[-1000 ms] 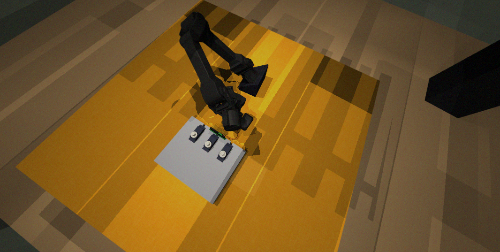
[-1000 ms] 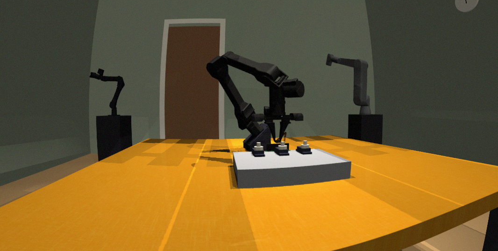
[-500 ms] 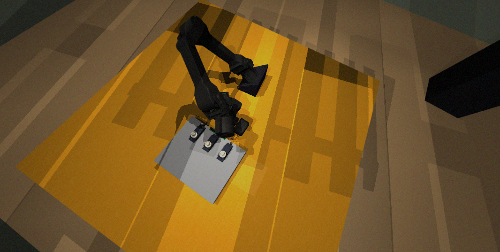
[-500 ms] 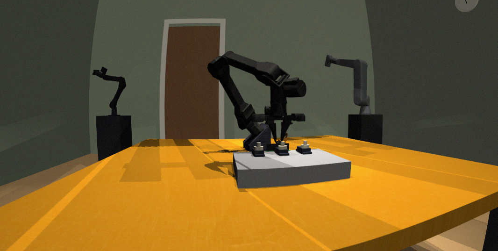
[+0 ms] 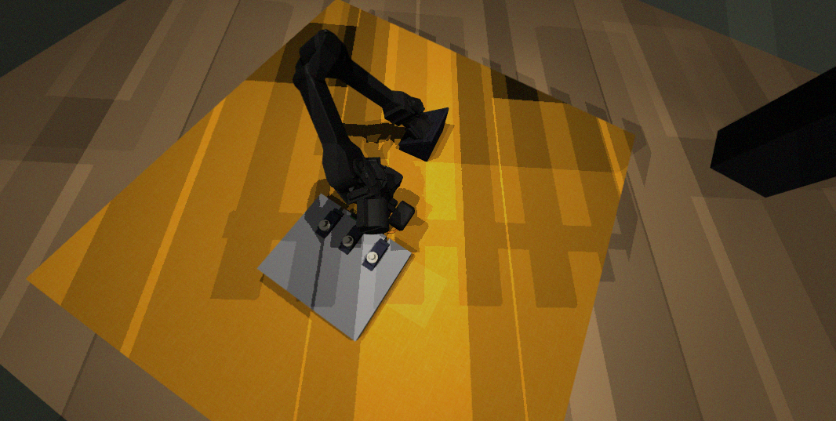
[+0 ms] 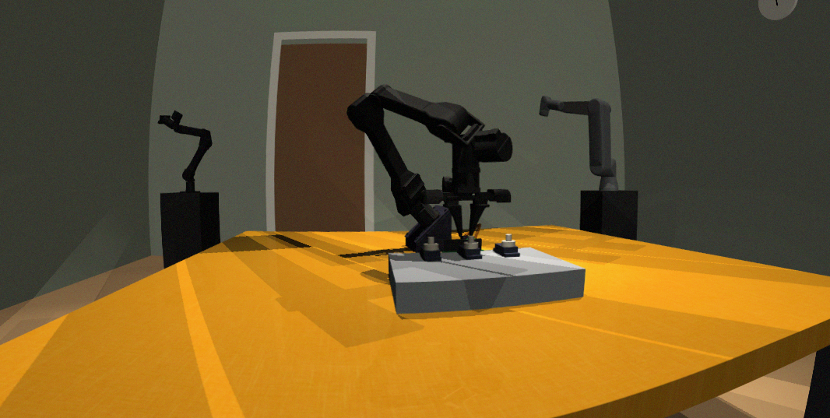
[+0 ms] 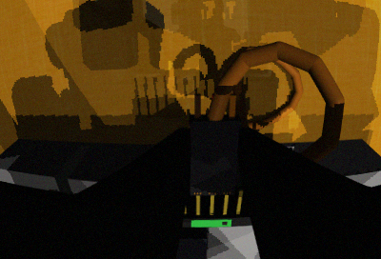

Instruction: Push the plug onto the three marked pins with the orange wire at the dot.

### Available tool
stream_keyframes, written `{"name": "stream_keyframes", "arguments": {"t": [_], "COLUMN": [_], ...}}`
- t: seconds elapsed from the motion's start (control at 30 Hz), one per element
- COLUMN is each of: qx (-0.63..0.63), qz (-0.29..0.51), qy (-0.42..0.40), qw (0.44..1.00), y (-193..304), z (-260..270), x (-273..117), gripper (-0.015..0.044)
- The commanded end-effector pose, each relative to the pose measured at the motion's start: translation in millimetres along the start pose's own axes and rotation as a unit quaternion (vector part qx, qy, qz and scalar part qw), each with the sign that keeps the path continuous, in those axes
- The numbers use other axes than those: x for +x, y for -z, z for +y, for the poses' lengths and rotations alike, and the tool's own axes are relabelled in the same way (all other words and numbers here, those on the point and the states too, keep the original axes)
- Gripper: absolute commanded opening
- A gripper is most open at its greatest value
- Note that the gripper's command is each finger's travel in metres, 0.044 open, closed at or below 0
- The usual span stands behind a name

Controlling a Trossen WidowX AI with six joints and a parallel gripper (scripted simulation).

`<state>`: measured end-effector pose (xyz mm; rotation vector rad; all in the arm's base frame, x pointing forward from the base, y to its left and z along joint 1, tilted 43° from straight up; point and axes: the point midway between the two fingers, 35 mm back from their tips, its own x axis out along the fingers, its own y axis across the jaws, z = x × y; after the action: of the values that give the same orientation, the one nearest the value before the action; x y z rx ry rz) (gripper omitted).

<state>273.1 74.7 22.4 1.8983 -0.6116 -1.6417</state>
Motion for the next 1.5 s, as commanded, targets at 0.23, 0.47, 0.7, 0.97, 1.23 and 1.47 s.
{"name": "stream_keyframes", "arguments": {"t": [0.23,0.47,0.7,0.97,1.23,1.47], "qx": [-0.001,0.0,0.0,0.0,-0.001,-0.001], "qz": [0.003,0.003,0.003,0.003,0.003,0.003], "qy": [0.0,0.0,0.0,0.0,0.001,0.001], "qw": [1.0,1.0,1.0,1.0,1.0,1.0], "y": [10.4,15.0,19.1,16.8,17.2,16.3], "z": [0.1,0.6,0.6,-0.1,-0.9,-0.5], "x": [-1.6,-1.7,-1.9,2.1,-48.8,-57.9], "gripper": [0.0,0.0,0.0,0.0184,0.0394,0.044]}}
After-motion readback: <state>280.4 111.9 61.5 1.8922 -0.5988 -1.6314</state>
